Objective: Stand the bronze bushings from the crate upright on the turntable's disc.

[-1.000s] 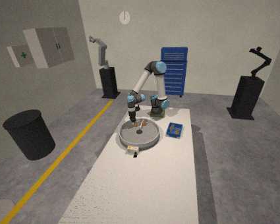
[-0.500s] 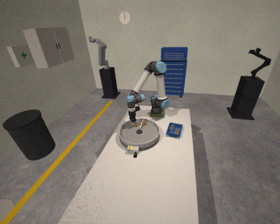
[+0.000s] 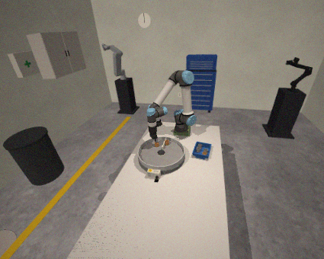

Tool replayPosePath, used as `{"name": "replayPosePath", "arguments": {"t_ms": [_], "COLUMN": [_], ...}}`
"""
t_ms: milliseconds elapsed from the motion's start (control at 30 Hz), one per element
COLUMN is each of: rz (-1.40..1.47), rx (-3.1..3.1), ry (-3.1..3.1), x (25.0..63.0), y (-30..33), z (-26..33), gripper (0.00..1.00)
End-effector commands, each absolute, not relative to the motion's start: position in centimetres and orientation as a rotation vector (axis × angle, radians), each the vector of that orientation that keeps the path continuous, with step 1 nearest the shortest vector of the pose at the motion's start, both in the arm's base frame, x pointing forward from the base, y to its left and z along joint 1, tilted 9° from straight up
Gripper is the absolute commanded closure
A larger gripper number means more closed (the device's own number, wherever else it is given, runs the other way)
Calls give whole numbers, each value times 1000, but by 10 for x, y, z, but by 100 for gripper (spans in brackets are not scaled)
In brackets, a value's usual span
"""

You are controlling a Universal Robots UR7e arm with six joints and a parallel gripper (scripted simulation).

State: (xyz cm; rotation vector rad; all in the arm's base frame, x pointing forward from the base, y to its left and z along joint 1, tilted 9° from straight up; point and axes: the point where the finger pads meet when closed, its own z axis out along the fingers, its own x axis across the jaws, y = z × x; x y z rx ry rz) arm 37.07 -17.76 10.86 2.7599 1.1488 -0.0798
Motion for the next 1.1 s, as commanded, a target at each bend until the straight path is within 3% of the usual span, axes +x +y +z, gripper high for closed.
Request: {"name": "replayPosePath", "arguments": {"t_ms": [0,1067], "rz": [-79,-79], "rx": [2760,2760], "ry": [1149,1149], "x": [371,370], "y": [-174,-174], "z": [130,133], "gripper": [62,62]}}
